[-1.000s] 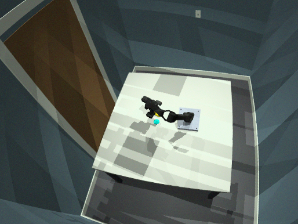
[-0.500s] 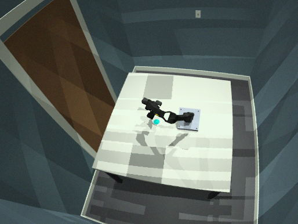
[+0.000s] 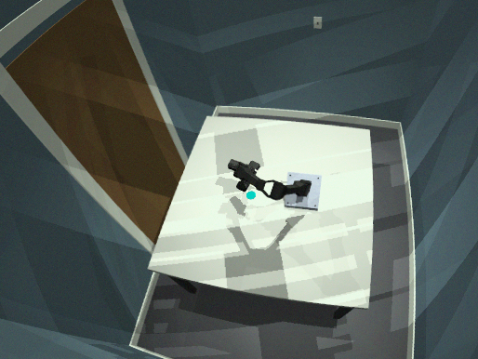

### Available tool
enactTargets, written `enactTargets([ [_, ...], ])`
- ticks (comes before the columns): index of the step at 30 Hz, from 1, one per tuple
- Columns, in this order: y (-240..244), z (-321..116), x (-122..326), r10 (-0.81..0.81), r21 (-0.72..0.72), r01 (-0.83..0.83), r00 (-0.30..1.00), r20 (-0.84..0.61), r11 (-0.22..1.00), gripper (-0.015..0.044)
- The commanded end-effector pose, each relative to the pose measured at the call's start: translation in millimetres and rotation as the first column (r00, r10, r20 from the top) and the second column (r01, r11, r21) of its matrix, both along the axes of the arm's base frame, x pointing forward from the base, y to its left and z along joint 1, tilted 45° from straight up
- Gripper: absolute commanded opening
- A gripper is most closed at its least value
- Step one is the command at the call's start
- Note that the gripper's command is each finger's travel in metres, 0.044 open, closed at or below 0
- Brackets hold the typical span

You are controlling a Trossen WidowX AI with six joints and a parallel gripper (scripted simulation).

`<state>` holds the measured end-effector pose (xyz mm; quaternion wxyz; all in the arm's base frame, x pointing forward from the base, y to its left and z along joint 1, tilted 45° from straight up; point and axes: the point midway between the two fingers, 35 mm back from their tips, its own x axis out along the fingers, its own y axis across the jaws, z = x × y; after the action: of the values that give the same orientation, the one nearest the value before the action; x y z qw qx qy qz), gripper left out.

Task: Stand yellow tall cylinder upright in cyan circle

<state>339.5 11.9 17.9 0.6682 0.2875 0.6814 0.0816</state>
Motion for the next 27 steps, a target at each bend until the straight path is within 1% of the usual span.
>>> enactTargets([
  [1,0.6,-0.4,0.0,-0.007,-0.022,0.007,1.000,0.013,1.000,0.0105],
  [27,3.3,-16.3,3.8,-0.041,-0.144,0.056,0.993,0.108,0.988,0.0105],
])
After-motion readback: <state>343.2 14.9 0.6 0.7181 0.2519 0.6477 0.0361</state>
